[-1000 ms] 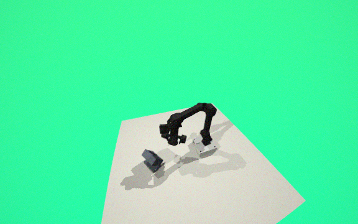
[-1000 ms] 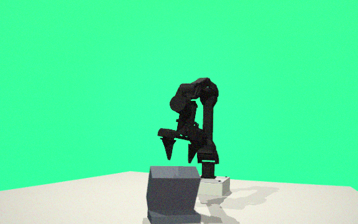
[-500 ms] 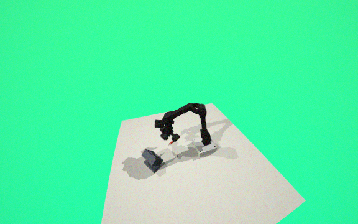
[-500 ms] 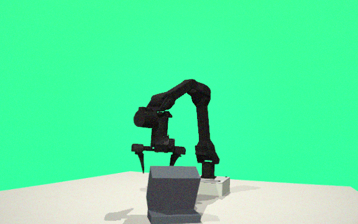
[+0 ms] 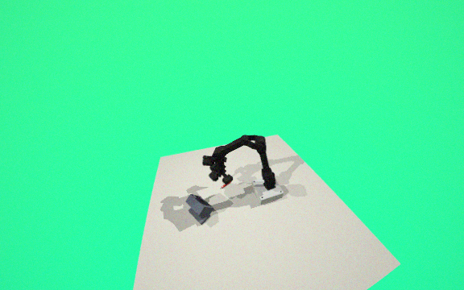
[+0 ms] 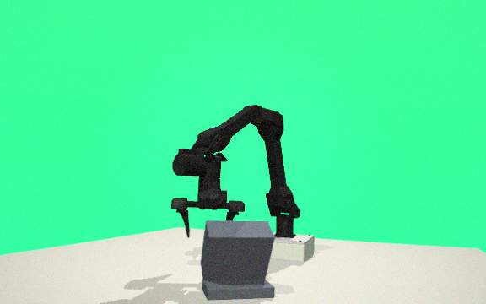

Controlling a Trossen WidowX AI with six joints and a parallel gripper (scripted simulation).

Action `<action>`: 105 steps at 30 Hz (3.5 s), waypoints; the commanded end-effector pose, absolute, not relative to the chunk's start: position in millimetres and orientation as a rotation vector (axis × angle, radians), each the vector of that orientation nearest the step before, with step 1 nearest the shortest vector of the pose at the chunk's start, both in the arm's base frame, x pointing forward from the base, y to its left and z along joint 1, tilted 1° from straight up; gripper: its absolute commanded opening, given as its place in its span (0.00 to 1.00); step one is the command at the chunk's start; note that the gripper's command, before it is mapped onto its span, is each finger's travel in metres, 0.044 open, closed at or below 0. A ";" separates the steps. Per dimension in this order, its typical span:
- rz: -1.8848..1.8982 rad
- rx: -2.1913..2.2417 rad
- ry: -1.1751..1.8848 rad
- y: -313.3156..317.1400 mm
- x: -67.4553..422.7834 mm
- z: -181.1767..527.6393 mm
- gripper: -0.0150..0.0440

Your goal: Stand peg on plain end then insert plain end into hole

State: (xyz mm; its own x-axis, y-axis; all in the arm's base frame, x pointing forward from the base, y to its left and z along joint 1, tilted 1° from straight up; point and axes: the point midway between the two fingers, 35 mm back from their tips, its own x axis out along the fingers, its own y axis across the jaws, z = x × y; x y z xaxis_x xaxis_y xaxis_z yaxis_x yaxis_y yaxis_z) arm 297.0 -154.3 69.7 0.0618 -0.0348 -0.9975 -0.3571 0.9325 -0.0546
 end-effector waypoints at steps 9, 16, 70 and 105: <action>0.254 -0.306 1.504 -154.0 297.9 47.4 1.00; 0.254 -0.306 1.504 -154.3 298.6 35.8 1.00; 0.255 -0.306 1.504 -153.9 298.2 0.7 0.34; 0.286 -0.268 1.237 -159.3 285.1 17.3 0.34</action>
